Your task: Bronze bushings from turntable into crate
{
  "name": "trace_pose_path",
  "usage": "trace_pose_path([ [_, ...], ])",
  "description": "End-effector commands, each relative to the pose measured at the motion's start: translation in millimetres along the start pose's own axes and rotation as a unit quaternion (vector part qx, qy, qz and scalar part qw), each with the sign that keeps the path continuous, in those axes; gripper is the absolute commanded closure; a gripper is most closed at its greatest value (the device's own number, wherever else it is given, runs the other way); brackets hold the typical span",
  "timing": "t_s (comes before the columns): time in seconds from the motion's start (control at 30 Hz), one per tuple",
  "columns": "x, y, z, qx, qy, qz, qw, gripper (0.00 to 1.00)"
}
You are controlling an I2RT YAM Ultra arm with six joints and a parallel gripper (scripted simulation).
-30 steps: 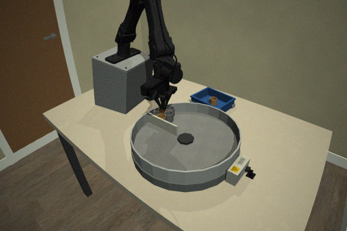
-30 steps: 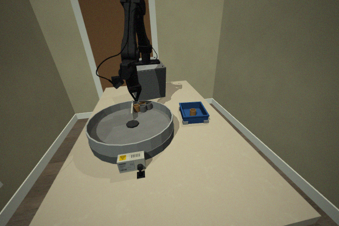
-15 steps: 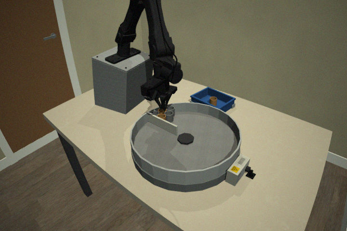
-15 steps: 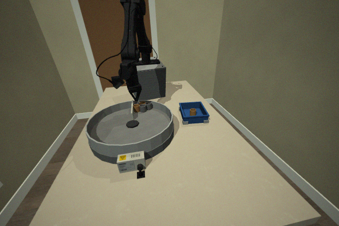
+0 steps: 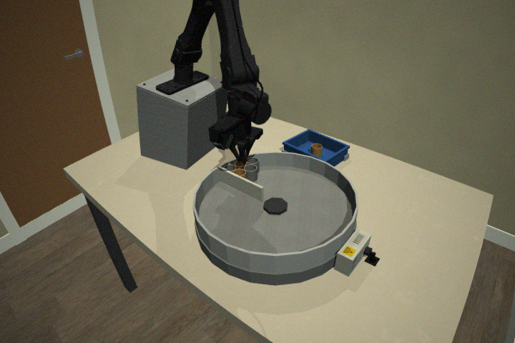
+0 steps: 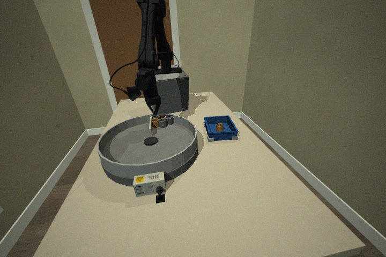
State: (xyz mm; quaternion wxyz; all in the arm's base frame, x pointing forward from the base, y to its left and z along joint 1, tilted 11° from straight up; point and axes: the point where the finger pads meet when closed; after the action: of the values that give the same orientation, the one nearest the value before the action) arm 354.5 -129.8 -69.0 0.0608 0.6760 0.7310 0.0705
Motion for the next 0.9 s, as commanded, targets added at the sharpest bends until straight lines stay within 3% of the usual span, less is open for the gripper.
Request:
trace_pose_path([
  [0.0, -8.3, 13.3, -7.2, -0.013, -0.011, -0.004, 1.0, 0.87],
  [0.33, -10.7, 11.2, -3.4, -0.005, -0.007, -0.001, 1.0, 0.87],
  [0.43, -15.2, 18.1, -12.2, -0.017, -0.013, 0.0, 1.0, 0.87],
  [0.87, -15.3, 18.2, -12.1, -0.017, -0.013, 0.0, 1.0, 0.87],
])
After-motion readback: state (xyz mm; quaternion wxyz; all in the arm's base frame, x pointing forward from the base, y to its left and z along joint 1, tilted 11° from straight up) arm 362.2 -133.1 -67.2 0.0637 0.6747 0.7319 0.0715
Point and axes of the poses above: the point where the finger pads meet when closed, its own z axis out along the fingers, its own y axis across the jaws, x = y × z
